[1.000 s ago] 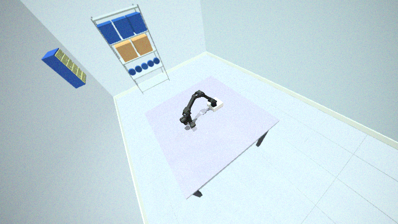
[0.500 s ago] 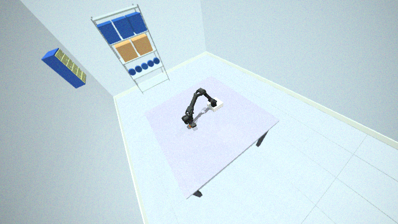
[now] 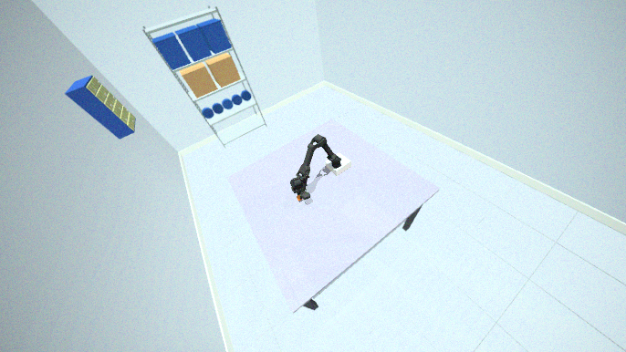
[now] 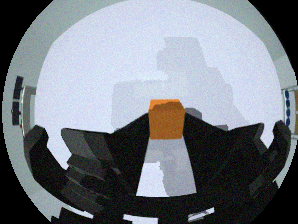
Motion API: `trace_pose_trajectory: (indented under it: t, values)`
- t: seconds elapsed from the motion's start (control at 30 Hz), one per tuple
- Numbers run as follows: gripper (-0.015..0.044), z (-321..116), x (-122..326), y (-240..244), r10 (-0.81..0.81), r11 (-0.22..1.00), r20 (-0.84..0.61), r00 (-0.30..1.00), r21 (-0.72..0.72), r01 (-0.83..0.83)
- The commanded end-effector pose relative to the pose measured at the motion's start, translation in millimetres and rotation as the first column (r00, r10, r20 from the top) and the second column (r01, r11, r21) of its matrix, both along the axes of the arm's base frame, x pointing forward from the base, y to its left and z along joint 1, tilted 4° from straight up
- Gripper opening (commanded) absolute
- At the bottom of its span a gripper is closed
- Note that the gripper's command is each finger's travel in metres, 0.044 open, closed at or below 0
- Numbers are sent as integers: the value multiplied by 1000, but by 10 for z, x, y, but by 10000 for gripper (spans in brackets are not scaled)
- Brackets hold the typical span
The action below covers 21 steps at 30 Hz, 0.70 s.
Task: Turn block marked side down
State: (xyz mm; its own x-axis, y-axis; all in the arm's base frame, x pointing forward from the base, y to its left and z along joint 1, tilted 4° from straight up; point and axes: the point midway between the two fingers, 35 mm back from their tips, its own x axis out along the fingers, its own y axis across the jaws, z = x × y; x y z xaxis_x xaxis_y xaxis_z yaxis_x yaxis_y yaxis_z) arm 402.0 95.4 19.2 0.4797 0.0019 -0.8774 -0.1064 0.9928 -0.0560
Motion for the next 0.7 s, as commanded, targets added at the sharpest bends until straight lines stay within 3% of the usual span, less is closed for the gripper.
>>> trace_pose_trajectory:
  t: [0.0, 0.67]
  values:
    - [0, -7, -52, -12, 5, 1000, 56, 998, 1, -5]
    - [0, -261, 63, -1, 20, 999, 294, 956, 20, -27]
